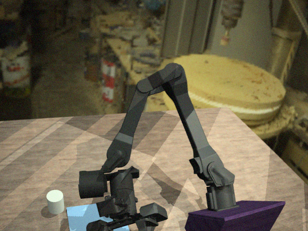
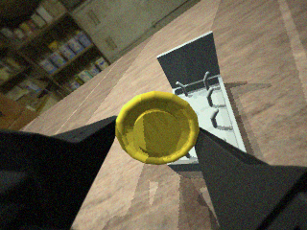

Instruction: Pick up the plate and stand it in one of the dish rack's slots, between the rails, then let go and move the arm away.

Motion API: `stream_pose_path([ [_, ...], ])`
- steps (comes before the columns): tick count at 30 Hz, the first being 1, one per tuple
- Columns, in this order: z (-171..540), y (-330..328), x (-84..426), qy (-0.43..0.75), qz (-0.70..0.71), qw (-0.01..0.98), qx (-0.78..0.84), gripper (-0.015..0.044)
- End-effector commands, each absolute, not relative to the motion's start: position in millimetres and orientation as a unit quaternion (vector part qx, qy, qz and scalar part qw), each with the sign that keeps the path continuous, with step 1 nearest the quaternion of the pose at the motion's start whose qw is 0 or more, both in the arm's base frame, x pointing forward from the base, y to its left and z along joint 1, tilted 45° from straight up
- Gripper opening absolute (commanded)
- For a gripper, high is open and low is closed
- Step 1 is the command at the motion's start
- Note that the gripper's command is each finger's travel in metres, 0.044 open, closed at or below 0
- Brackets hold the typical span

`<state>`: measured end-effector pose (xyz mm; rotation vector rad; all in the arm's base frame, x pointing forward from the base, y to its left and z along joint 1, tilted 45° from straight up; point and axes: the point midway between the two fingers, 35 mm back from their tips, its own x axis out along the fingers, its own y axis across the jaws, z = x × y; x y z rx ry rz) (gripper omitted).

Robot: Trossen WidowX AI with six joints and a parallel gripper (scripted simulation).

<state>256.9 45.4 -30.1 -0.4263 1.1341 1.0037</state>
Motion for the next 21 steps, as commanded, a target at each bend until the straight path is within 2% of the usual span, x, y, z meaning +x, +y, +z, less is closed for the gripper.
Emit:
stream_pose_path([
  [1, -29.8, 41.9, 256.3, 0.458, 0.479, 0.717, -0.214, 0.0],
  [21, -18.6, 21.5, 257.1, 0.21, 0.522, 0.744, -0.36, 0.0],
])
